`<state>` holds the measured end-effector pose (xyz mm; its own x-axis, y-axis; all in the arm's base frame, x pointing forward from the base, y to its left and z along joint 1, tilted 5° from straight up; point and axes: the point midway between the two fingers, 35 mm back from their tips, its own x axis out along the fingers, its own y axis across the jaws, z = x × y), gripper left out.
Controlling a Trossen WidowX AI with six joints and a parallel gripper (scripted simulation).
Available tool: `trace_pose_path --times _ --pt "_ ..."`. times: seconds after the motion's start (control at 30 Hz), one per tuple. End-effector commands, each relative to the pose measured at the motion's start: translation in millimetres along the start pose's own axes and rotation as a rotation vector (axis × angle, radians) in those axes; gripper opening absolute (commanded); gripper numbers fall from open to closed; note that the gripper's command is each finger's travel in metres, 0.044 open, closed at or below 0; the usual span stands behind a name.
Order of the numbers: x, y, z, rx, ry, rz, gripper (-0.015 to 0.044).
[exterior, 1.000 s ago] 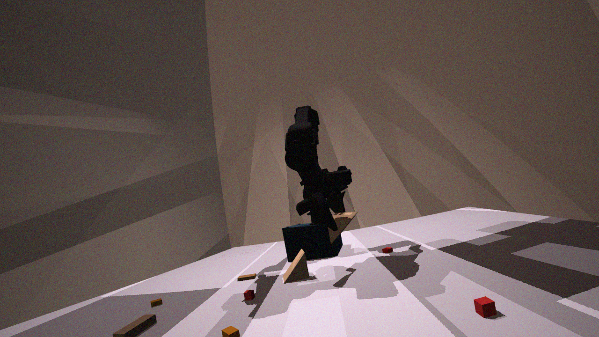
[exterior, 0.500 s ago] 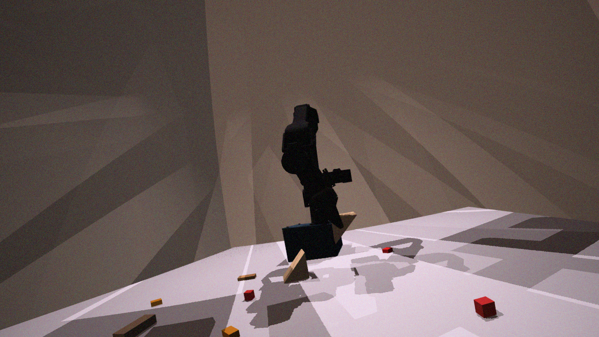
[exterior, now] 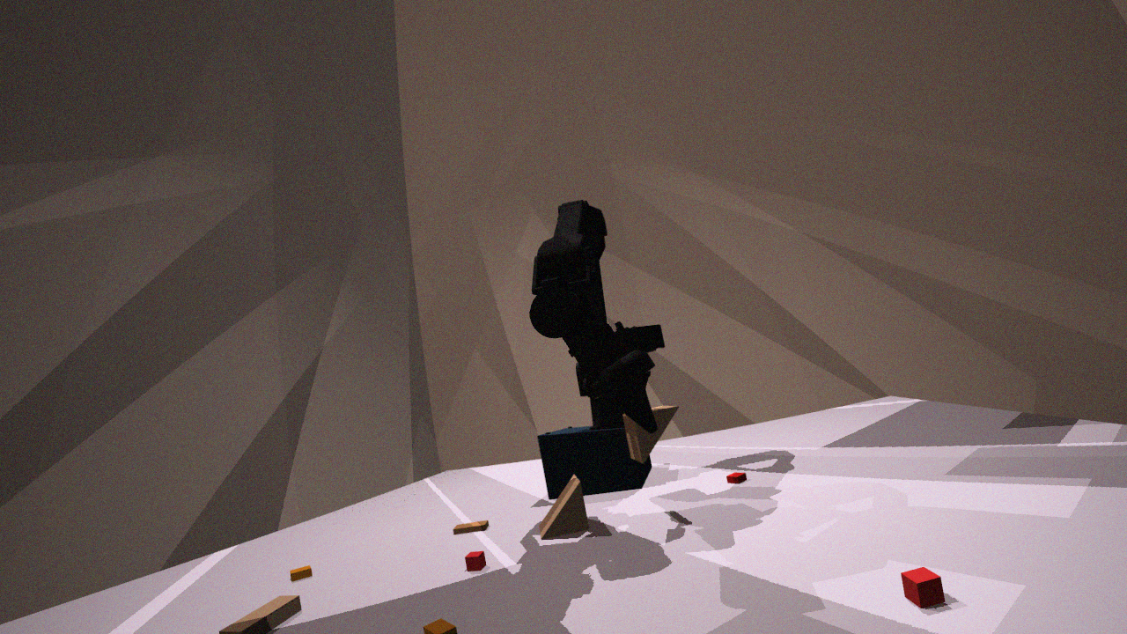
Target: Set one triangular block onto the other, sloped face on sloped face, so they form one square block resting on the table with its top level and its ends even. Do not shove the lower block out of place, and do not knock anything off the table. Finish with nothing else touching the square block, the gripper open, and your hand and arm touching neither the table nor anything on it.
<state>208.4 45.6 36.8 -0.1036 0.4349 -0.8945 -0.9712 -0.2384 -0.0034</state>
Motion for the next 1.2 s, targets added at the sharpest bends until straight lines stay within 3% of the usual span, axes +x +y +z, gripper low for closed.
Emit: trace_pose_path --times 0.0,1.17 --pt "-8.3 -5.9 -8.9 -0.007 0.004 -0.007 0.0" --pt "-109.9 3.8 -137.6 -0.001 0.023 -0.007 0.0"
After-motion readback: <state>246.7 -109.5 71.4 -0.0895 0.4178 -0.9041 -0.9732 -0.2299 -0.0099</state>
